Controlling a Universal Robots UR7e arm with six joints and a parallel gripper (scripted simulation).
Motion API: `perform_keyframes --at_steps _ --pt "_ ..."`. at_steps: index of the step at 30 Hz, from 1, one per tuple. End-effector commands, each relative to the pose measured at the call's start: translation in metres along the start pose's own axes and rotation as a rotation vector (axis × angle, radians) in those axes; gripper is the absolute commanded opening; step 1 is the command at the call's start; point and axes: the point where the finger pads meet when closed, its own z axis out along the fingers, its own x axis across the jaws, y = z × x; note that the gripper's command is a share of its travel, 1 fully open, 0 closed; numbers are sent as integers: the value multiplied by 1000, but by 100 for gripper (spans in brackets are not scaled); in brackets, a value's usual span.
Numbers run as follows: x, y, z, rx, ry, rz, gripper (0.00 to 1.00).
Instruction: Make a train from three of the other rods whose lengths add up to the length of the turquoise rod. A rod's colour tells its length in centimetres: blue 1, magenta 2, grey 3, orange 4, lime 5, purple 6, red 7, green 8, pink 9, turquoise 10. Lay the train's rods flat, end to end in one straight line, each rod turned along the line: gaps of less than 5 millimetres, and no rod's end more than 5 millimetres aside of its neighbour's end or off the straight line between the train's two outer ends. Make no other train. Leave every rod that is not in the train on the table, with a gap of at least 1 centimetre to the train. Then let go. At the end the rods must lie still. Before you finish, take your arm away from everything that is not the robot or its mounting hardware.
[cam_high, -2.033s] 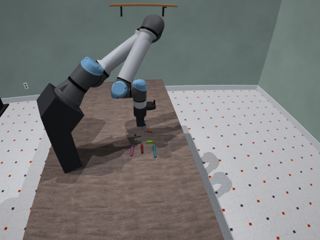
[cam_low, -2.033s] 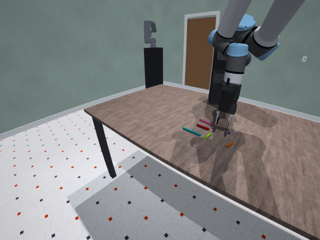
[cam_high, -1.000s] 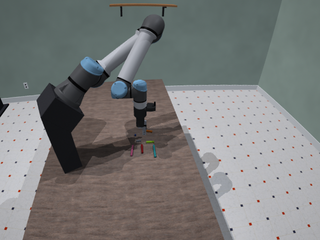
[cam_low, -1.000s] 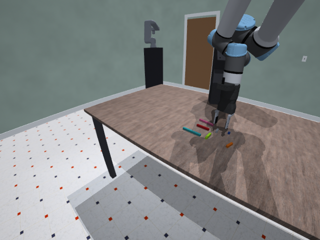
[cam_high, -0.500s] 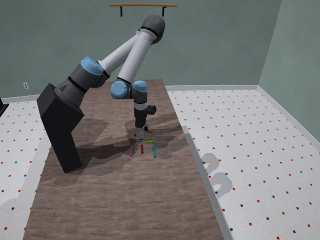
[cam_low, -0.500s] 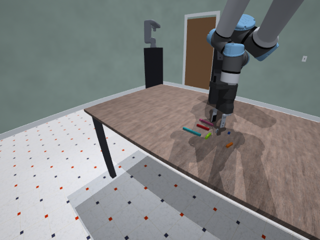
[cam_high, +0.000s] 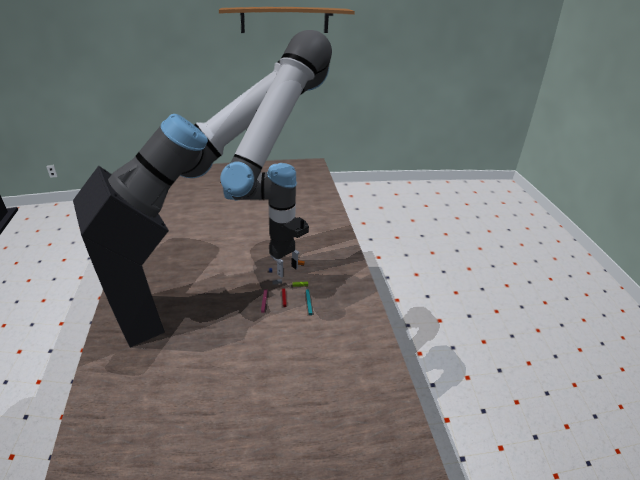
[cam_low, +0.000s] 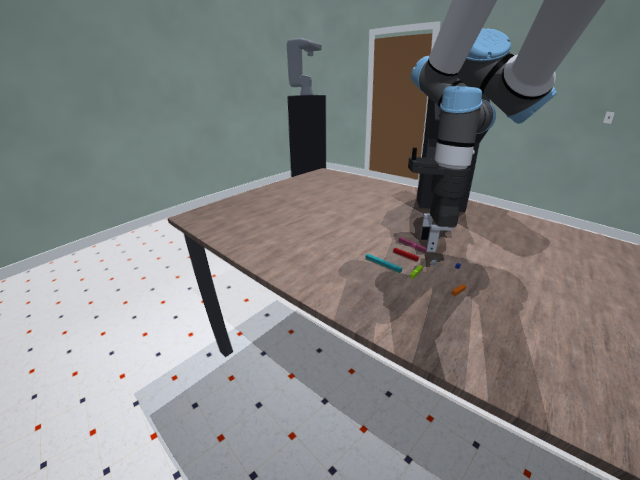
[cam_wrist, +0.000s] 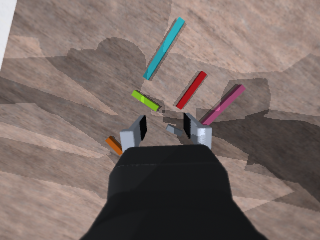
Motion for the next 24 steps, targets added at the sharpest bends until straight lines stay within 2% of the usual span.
perform_keyframes --at_steps 1,4,6,21,24 --pt "6 -4 0 8 0 167 100" --pt "9 -5 0 8 -1 268 100" --pt "9 -5 0 8 -1 268 100" --pt "27 -11 0 7 -2 807 100" --pt "28 -11 0 7 -3 855 100"
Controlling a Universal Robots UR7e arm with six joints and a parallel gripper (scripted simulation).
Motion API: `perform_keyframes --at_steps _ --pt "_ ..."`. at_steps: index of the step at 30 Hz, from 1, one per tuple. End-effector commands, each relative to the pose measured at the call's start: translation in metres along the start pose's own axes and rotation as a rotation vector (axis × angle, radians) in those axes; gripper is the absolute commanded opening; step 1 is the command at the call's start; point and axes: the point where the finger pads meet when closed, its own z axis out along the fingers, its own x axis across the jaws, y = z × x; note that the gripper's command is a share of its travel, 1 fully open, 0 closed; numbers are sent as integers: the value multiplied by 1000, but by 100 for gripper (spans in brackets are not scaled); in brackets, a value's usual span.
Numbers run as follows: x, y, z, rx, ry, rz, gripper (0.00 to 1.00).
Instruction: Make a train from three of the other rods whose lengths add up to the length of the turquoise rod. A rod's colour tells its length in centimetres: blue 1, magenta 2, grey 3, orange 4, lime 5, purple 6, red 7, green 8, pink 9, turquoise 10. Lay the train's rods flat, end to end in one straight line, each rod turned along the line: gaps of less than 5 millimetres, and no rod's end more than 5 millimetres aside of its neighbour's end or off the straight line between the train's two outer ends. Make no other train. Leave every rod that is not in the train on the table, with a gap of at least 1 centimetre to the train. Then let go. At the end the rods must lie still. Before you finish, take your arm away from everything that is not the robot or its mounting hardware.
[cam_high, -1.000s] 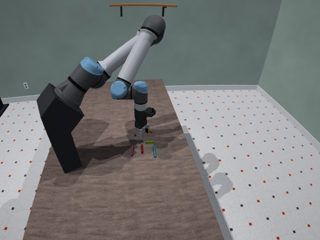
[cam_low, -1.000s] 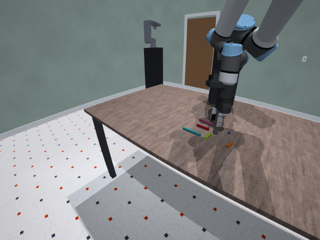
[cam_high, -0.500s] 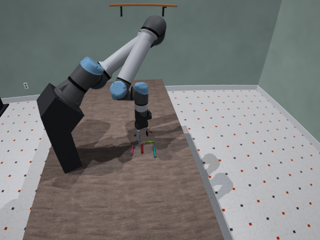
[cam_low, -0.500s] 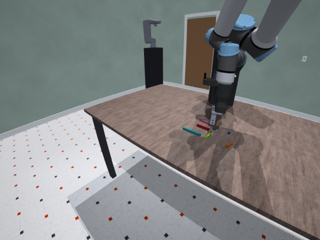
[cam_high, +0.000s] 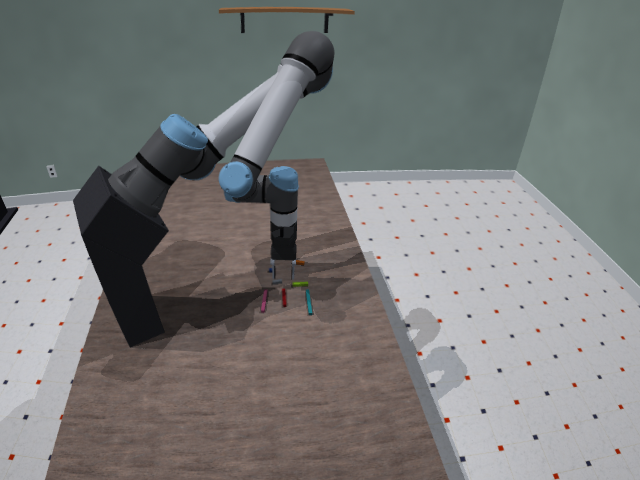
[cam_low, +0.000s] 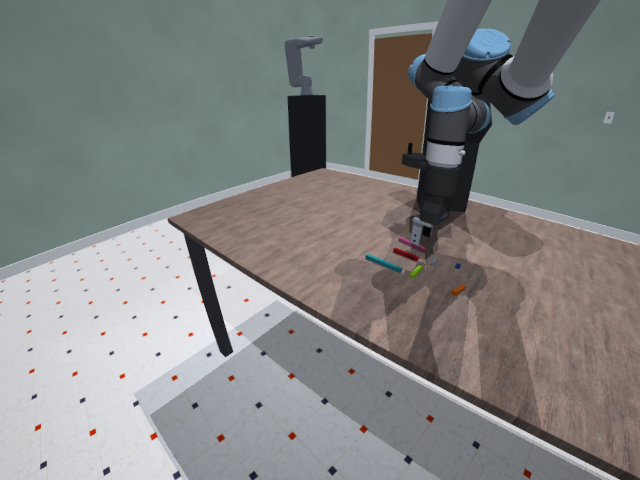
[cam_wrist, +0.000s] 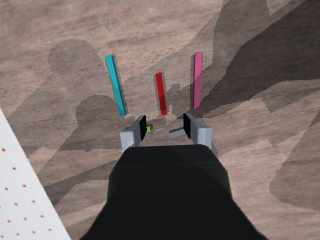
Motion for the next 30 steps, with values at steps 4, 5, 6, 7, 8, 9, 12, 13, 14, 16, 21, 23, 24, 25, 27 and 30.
perform_keyframes --at_steps 4,5,6,7,8,9,12,13,14,16,21,23,24,25,27,30 --pt "4 -5 0 5 -7 255 100" --pt "5 -6 0 5 -7 289 100" --pt "5 -7 0 5 -7 323 100" --pt "6 -7 0 5 -7 356 100" --pt "6 -8 0 5 -7 390 100" --pt "7 -8 0 5 -8 424 100" --pt "9 -9 -1 4 -8 525 100" --pt "9 -10 -1 4 -8 559 100" --pt "9 -10 -1 3 -8 592 100" --pt "9 -10 -1 3 -8 592 100" --pt "12 -12 -1 2 -9 788 100" --pt "13 -12 -1 1 -10 855 100" --pt "13 -12 -1 1 -10 889 100" --pt "13 -13 -1 1 -10 922 100" --pt "14 -13 -1 0 -10 988 100" --pt "14 -13 -1 -1 -11 1077 100"
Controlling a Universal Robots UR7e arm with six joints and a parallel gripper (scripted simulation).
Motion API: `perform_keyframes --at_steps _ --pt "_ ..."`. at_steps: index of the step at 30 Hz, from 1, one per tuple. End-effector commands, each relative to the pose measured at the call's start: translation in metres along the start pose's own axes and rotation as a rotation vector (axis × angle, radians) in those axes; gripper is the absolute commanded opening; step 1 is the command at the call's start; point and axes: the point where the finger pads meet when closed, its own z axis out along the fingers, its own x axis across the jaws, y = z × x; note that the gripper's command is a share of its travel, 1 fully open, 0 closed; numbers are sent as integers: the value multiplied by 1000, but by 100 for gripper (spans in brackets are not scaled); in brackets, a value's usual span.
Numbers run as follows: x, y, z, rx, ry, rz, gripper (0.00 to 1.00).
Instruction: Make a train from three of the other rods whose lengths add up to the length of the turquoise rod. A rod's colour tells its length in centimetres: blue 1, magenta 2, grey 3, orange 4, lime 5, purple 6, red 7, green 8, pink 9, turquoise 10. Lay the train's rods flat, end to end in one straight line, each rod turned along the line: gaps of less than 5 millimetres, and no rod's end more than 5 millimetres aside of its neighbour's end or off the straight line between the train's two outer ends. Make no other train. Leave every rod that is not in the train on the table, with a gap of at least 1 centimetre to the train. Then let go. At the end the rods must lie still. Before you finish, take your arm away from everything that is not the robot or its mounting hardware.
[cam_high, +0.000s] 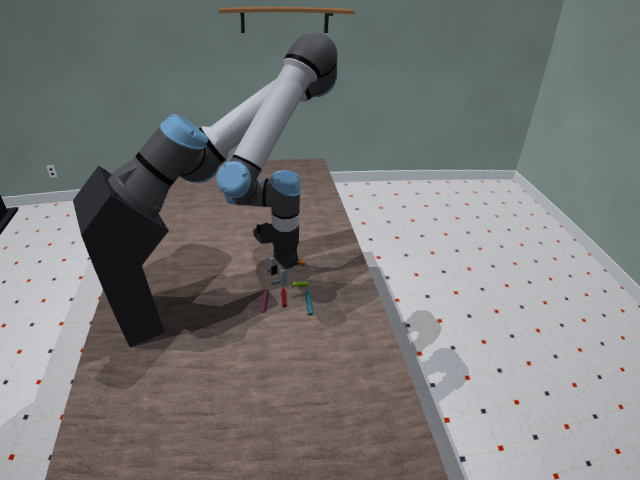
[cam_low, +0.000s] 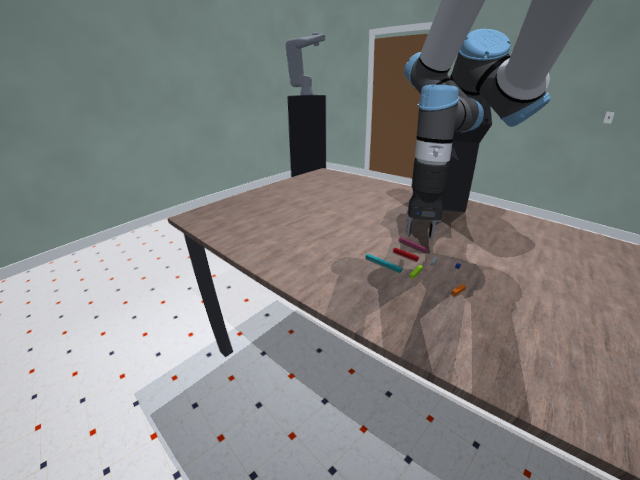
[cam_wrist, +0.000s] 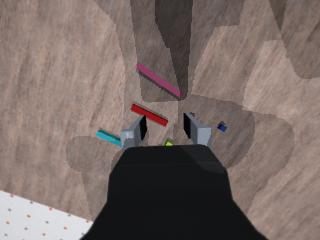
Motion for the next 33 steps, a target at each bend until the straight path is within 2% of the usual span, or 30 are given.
perform_keyframes --at_steps 1,17,33 --pt "0 -1 0 -2 -9 150 100" --pt "0 -1 -1 -5 -9 408 100" --pt "0 -1 -1 -6 -9 469 100"
